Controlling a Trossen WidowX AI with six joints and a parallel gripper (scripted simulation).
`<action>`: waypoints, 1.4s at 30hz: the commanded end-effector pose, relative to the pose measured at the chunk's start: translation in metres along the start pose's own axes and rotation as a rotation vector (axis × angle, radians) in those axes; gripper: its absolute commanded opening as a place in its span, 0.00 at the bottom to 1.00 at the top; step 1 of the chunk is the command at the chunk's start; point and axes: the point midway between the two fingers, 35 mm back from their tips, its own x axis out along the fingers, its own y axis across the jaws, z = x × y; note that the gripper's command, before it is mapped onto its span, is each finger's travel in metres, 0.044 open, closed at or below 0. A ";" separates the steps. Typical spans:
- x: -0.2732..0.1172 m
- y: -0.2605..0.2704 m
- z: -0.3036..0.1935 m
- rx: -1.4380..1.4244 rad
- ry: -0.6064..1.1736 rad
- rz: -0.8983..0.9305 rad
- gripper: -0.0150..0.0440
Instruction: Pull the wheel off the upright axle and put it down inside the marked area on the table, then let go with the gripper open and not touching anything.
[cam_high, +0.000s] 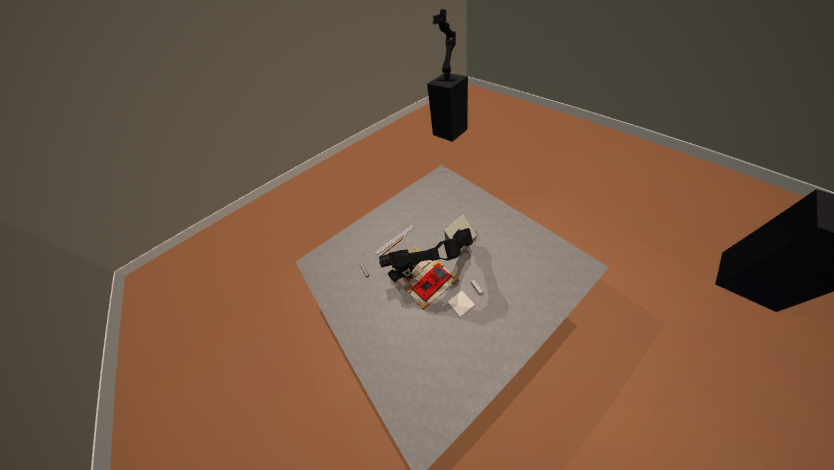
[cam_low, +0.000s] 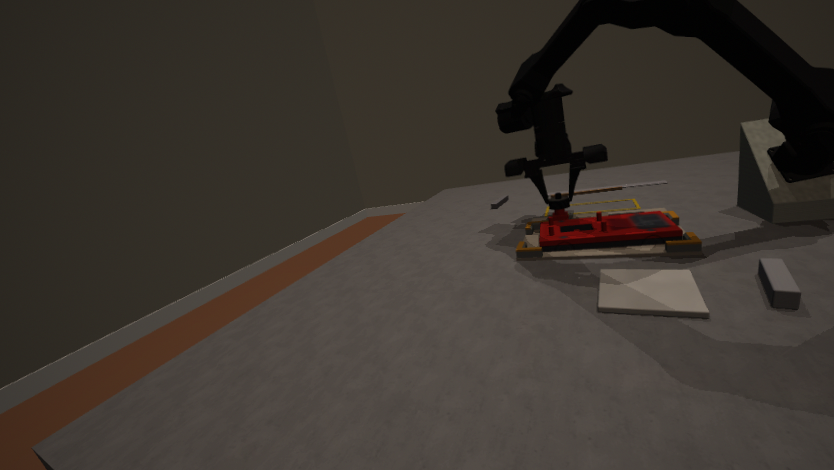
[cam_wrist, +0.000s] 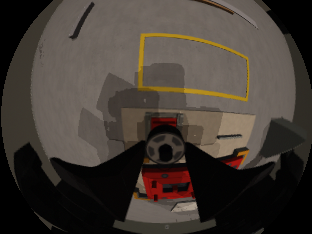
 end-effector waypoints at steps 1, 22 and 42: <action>-0.011 0.000 0.002 0.008 -0.005 0.014 0.25; -0.018 0.000 0.002 0.009 -0.005 0.015 0.25; -0.025 0.000 0.002 0.010 -0.004 0.016 0.25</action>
